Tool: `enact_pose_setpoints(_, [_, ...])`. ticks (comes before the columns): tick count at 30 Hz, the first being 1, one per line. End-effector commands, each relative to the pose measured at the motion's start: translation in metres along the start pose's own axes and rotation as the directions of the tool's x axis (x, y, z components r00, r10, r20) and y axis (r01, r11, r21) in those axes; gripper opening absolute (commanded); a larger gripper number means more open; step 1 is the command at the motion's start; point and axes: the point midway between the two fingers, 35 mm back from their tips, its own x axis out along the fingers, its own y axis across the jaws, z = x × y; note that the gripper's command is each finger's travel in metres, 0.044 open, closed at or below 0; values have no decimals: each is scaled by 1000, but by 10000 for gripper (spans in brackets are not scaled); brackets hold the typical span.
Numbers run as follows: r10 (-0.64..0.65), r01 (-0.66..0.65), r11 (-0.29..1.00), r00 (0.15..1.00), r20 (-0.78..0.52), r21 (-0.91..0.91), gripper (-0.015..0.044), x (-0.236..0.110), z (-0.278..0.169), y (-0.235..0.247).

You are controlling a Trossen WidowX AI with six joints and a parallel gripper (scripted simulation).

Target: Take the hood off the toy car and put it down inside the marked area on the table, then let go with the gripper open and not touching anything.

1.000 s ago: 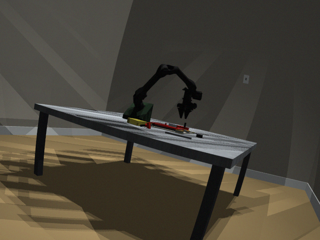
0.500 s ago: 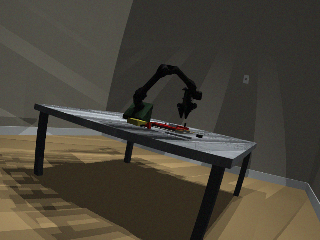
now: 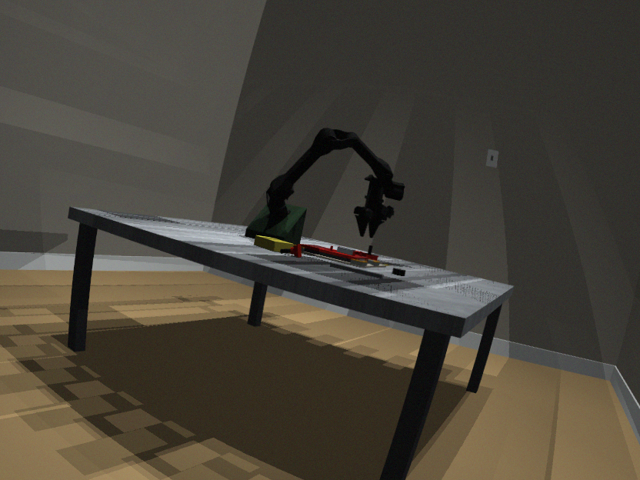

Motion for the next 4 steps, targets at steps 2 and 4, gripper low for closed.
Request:
enact_pose_setpoints(2, [4, -4, 1000, 1000, 0, 6, 440, -1, 1, 1])
enact_pose_setpoints(4, [4, -4, 1000, 1000, 0, 6, 440, -1, 1, 1])
